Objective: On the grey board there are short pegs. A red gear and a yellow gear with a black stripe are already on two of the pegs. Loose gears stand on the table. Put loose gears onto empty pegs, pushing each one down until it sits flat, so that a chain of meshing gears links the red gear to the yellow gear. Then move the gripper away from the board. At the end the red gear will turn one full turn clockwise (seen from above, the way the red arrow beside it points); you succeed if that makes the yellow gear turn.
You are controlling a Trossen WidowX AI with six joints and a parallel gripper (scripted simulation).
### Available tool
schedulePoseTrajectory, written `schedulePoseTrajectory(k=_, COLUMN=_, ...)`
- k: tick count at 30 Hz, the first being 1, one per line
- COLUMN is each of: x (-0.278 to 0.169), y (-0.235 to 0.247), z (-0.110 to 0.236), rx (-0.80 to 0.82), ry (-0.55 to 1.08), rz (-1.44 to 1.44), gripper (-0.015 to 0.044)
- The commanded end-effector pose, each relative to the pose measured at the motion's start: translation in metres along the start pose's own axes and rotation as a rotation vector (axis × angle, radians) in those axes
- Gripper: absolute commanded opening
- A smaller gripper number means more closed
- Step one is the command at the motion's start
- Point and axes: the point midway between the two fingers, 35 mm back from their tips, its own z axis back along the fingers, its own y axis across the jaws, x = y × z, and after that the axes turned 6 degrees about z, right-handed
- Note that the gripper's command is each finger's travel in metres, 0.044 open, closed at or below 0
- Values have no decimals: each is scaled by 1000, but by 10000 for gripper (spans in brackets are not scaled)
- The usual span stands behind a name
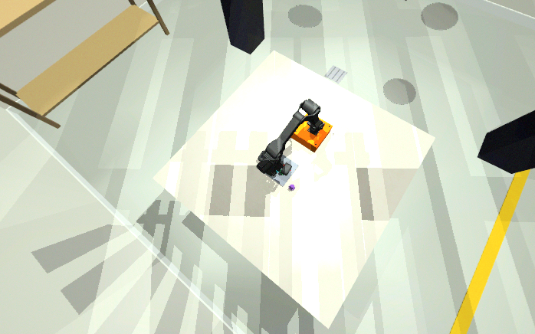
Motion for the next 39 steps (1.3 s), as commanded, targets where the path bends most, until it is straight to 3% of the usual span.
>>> schedulePoseTrajectory(k=1, x=-1, y=-1, z=-1, rx=-2, ry=5, rz=-17, gripper=0)
schedulePoseTrajectory(k=39, x=-1, y=-2, z=2, rx=-4, ry=3, rz=-1038, gripper=0)
